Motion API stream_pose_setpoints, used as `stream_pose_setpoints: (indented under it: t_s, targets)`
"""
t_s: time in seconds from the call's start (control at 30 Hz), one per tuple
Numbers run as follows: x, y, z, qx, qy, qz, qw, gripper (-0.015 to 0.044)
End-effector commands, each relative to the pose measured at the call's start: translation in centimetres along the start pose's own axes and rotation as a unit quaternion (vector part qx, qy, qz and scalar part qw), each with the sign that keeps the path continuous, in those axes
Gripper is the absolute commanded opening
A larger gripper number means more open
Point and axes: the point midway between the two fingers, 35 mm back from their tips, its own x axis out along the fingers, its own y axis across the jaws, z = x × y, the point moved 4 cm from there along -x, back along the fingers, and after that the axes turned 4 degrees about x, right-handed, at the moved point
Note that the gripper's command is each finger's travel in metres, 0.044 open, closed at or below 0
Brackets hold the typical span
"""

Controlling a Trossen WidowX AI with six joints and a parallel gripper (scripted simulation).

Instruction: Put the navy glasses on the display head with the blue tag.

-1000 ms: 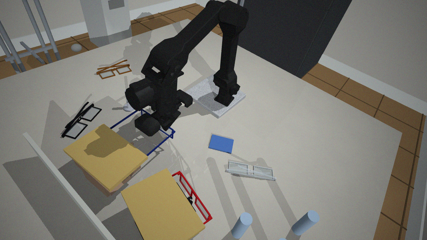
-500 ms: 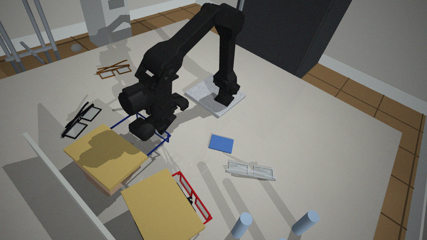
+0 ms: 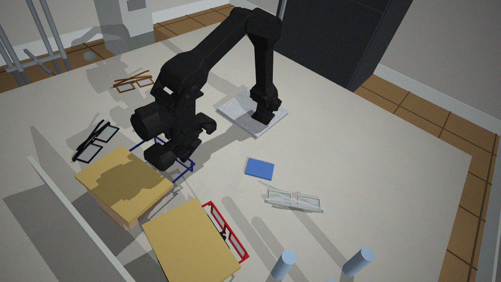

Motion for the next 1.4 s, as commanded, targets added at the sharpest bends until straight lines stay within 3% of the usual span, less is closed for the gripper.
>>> stream_pose_setpoints:
  t_s: [0.0,1.37]
  targets:
    - [0.2,0.6,0.0,0.001,-0.001,-0.003,1.000,0.0000]
    - [0.1,5.0,-0.3,0.001,-0.001,-0.001,1.000,0.0000]
